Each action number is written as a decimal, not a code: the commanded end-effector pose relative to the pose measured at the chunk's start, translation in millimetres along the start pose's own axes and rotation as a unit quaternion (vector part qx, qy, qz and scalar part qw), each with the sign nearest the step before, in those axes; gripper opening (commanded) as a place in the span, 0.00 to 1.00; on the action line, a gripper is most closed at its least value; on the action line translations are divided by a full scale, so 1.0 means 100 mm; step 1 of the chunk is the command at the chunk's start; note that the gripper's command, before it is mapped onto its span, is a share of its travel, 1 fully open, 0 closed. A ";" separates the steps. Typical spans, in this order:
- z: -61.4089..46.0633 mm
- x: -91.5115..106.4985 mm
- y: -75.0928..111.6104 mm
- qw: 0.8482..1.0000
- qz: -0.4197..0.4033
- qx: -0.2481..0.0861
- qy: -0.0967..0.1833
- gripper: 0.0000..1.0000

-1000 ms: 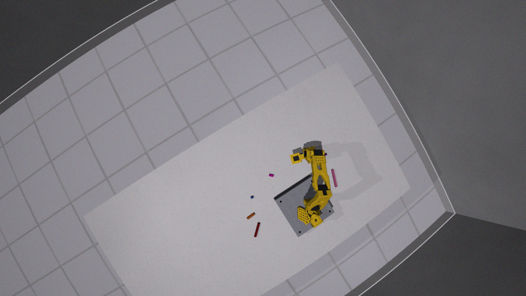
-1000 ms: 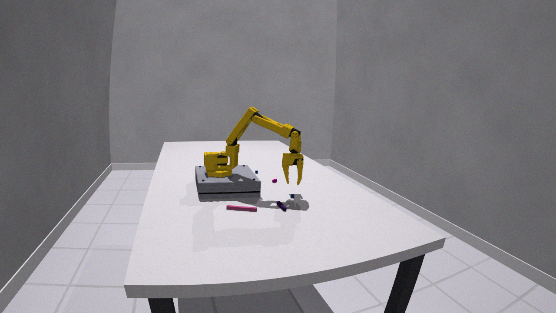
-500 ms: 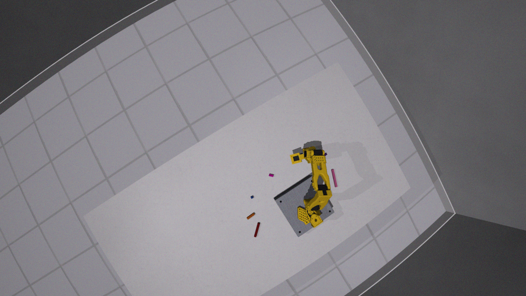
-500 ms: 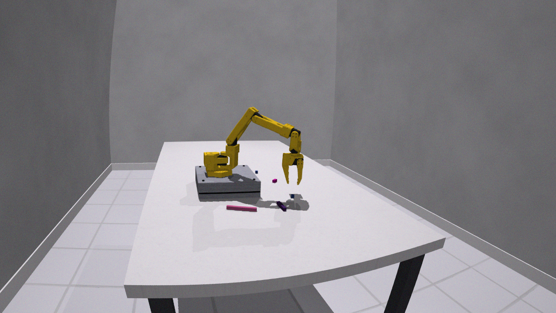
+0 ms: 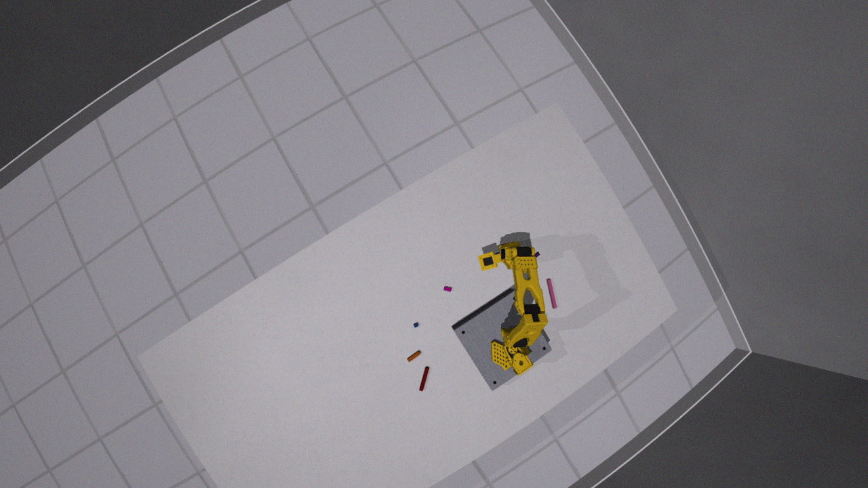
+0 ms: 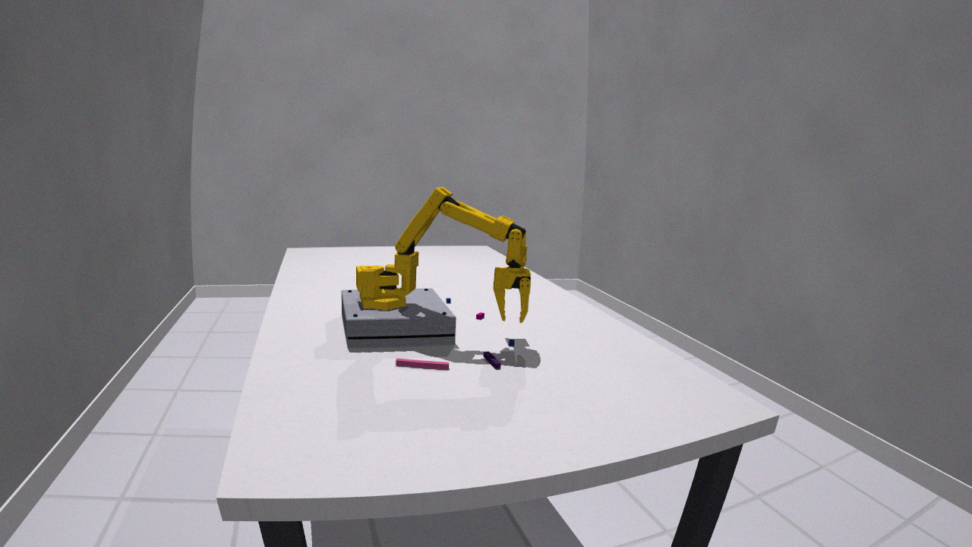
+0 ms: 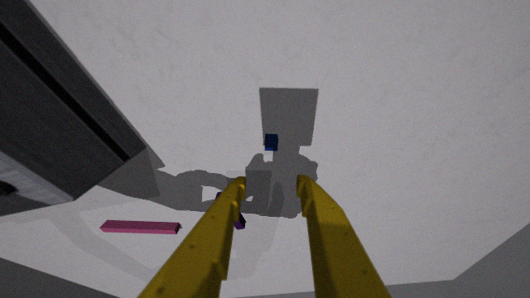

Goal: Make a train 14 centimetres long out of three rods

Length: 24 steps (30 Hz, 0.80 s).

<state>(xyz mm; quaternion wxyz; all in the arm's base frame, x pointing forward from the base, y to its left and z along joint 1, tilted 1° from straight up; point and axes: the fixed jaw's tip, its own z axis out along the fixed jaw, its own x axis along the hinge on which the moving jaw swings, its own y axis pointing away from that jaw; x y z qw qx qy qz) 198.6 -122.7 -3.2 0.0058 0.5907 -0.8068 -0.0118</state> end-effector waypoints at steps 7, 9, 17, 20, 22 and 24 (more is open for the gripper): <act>-0.06 -0.28 -0.09 0.999 -0.031 0.012 0.003 0.17; -0.05 -0.38 -0.10 0.999 -0.041 0.012 0.003 0.17; -0.05 -0.75 -0.10 0.997 -0.082 0.011 0.003 0.17; -0.04 -0.98 -0.08 0.994 -0.106 0.011 0.004 0.18; -0.04 -1.14 -0.04 0.992 -0.124 0.010 0.004 0.18; -0.03 -1.31 0.00 0.990 -0.143 0.010 0.005 0.18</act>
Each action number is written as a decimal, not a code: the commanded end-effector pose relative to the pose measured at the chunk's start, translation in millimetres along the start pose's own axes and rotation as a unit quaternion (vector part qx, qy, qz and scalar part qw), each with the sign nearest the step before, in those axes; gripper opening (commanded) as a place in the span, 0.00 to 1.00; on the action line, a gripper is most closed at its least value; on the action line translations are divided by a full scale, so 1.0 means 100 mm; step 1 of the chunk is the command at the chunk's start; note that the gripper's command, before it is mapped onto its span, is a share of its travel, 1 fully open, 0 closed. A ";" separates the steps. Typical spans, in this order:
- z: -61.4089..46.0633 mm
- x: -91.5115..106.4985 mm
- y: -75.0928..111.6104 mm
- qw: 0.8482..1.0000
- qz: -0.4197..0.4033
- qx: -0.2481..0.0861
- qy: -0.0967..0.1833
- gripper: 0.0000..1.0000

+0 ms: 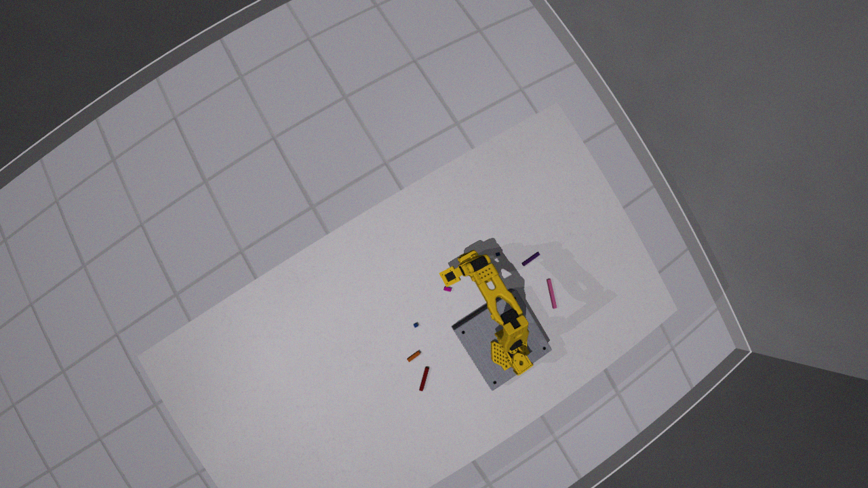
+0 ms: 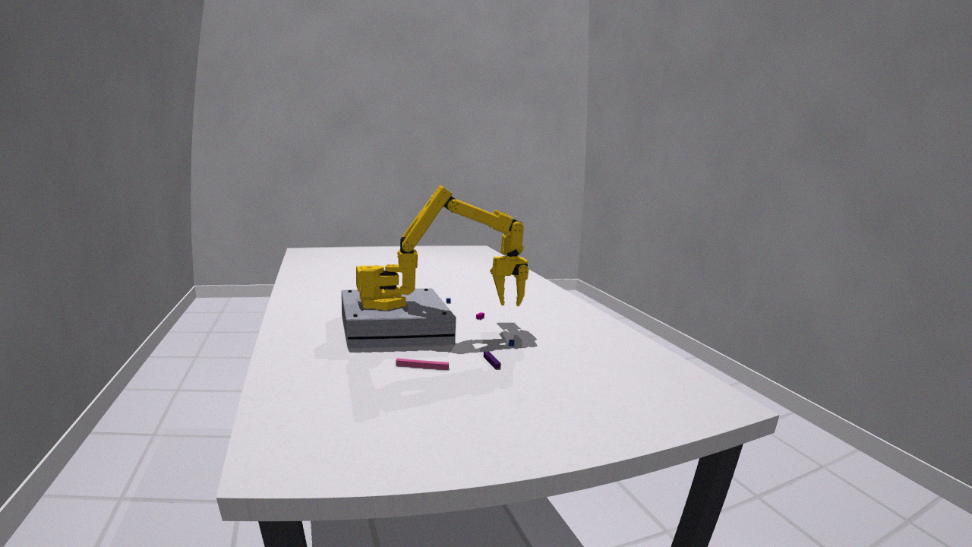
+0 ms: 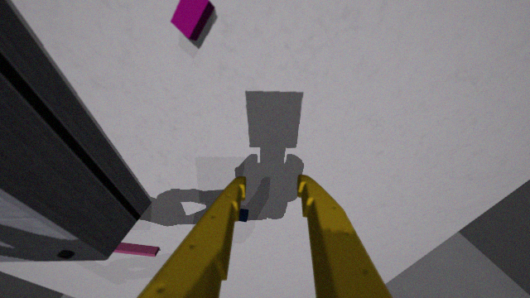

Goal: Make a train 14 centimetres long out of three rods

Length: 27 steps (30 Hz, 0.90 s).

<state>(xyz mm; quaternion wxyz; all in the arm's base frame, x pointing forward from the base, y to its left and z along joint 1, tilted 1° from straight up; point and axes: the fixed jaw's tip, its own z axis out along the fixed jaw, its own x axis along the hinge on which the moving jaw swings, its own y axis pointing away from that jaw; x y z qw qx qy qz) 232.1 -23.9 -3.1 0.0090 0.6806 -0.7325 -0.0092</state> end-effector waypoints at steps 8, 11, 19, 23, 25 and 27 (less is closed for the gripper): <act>-0.02 -0.83 0.07 0.996 -0.089 0.010 0.002 0.18; -0.02 -1.11 0.18 0.993 -0.121 0.009 0.002 0.18; 0.01 -1.70 0.58 0.980 -0.197 0.008 0.005 0.18; 0.02 -1.91 0.79 0.974 -0.227 0.008 0.006 0.18; 0.02 -1.91 0.79 0.974 -0.227 0.008 0.006 0.18; 0.02 -2.03 0.94 0.969 -0.247 0.008 0.007 0.18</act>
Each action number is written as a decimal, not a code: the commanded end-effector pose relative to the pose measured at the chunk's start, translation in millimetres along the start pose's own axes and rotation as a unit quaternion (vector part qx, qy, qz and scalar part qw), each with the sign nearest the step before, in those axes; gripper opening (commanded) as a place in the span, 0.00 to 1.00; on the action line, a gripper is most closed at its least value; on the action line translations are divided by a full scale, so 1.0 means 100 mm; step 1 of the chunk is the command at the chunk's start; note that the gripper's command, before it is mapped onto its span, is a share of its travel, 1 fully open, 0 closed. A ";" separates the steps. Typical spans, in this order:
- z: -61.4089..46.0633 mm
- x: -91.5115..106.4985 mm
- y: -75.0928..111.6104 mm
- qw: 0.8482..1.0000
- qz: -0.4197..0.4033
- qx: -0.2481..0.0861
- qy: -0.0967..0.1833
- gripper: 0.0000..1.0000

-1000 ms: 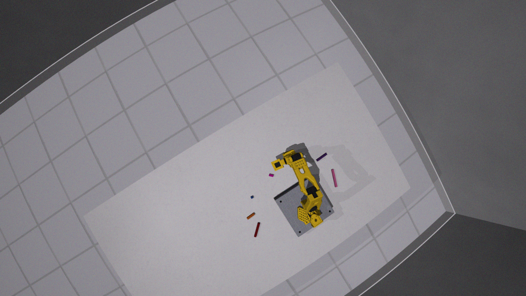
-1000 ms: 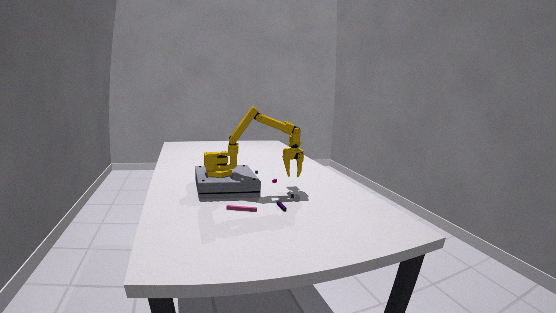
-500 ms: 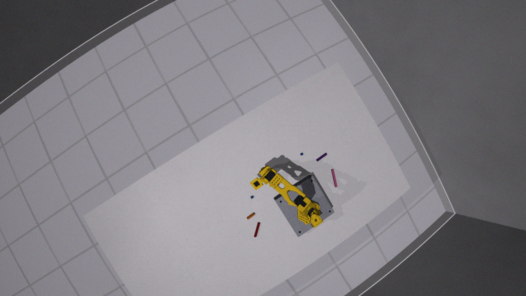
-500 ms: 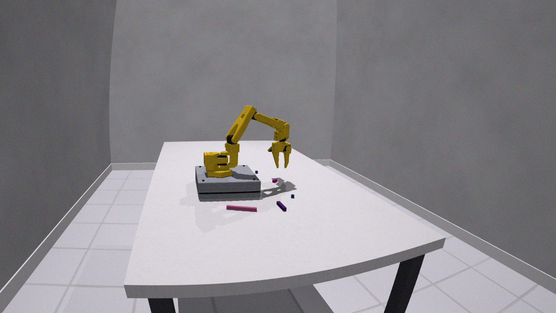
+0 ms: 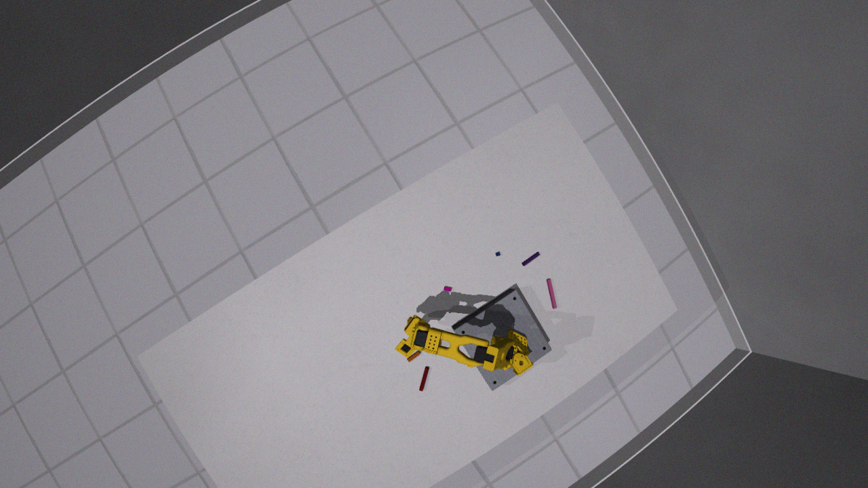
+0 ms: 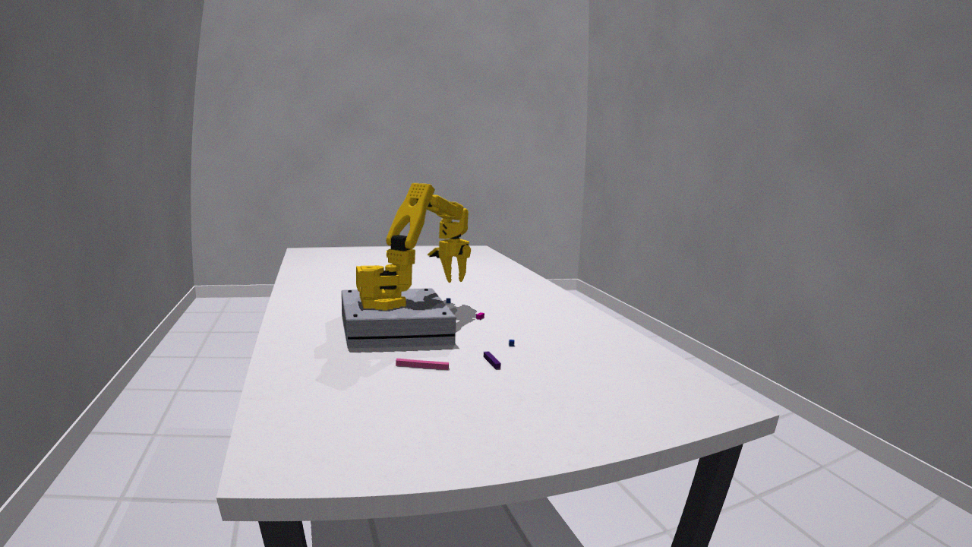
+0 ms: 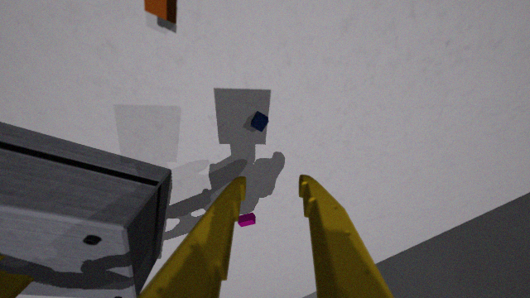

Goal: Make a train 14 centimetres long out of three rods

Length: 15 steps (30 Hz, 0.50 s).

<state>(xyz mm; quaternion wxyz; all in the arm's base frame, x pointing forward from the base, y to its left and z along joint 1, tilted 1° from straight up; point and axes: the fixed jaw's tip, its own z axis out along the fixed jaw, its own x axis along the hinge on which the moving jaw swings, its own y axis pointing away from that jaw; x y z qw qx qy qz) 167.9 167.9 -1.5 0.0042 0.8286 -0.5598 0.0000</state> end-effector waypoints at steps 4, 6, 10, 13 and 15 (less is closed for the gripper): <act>0.02 -0.52 0.26 0.998 -0.060 -0.002 0.001 0.18; 0.03 -0.64 0.36 0.997 -0.077 -0.002 0.002 0.18; 0.03 -0.86 0.56 0.994 -0.108 -0.002 0.003 0.18; 0.04 -0.98 0.70 0.992 -0.128 -0.002 0.003 0.18; 0.04 -0.98 0.70 0.992 -0.128 -0.002 0.003 0.18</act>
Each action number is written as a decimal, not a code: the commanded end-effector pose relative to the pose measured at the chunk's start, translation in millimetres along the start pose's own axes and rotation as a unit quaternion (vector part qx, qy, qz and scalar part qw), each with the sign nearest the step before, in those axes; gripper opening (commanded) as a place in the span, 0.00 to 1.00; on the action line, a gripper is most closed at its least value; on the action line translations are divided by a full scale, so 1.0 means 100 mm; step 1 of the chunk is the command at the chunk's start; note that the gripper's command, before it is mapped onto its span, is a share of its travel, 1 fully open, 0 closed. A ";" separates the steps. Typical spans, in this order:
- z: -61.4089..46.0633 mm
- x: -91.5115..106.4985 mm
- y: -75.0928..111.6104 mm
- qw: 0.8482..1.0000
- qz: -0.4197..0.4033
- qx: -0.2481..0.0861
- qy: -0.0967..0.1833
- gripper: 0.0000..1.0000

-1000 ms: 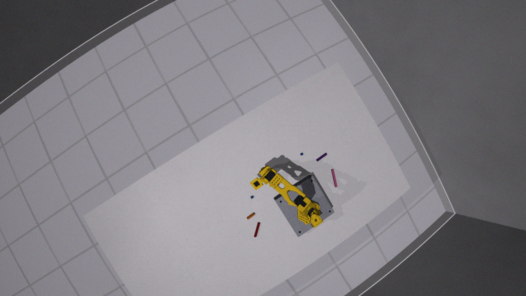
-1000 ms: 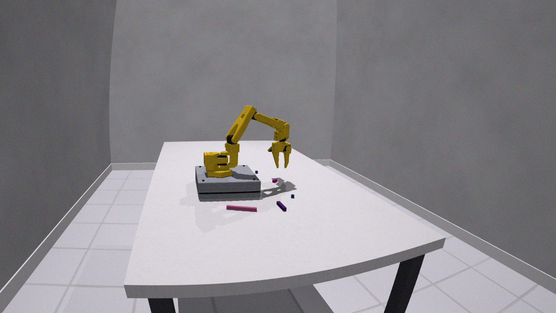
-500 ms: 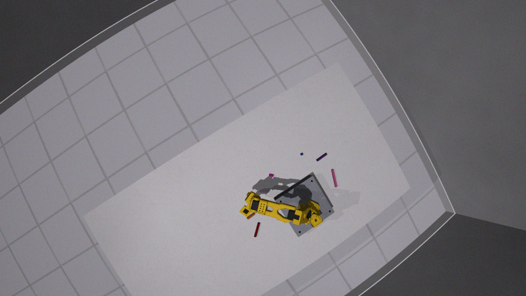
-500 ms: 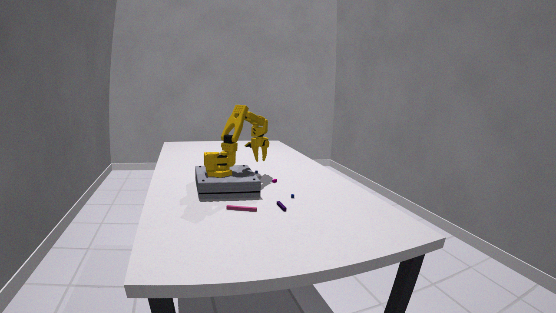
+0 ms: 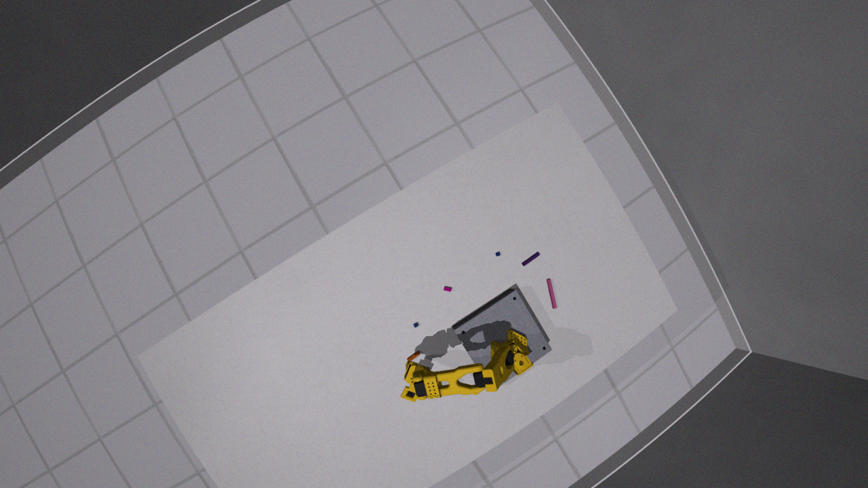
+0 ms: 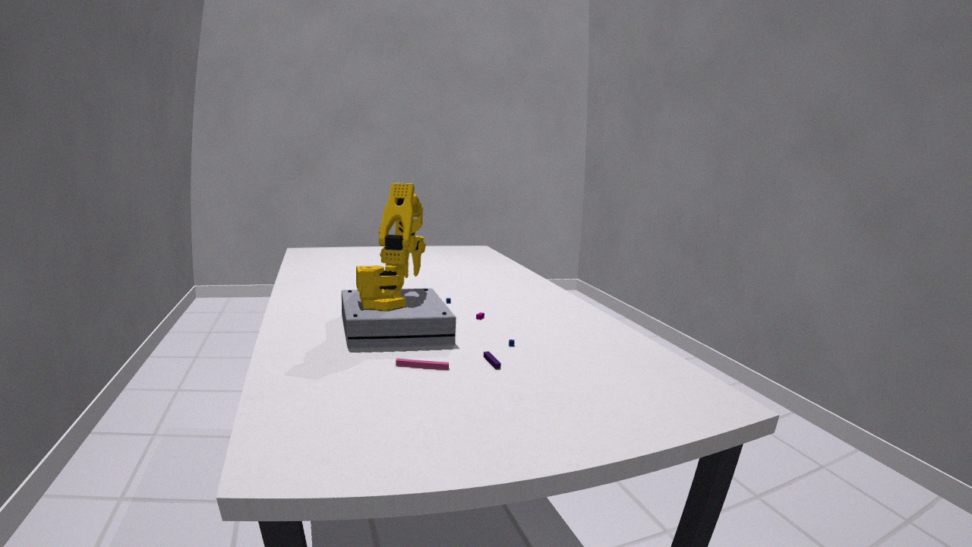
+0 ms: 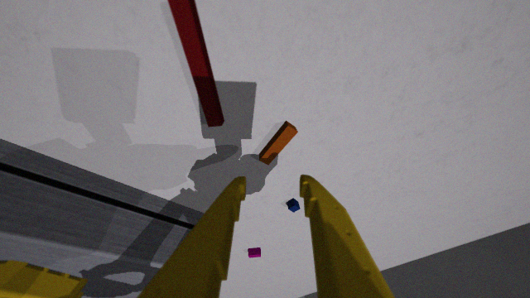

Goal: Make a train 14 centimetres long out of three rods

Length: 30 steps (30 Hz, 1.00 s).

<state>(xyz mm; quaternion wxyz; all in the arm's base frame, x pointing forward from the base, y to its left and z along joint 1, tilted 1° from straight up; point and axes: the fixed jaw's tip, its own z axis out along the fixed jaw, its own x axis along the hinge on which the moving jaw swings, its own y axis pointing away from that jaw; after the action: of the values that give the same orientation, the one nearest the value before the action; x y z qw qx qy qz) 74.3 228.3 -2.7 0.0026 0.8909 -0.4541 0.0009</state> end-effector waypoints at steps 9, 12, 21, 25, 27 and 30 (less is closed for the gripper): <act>0.03 -0.35 0.28 0.999 -0.044 -0.004 0.004 0.19; 0.03 -0.40 0.32 0.999 -0.051 -0.004 0.004 0.19; 0.03 -0.43 0.37 0.998 -0.057 -0.004 0.004 0.19; 0.03 -0.45 0.42 0.998 -0.059 -0.009 0.009 0.19; 0.03 -0.45 0.42 0.998 -0.059 -0.009 0.009 0.19; 0.03 -0.45 0.42 0.998 -0.059 -0.009 0.009 0.19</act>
<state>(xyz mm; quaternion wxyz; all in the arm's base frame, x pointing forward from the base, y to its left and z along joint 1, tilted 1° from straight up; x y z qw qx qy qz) 16.8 241.2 -3.8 0.0078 0.9159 -0.4014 0.0033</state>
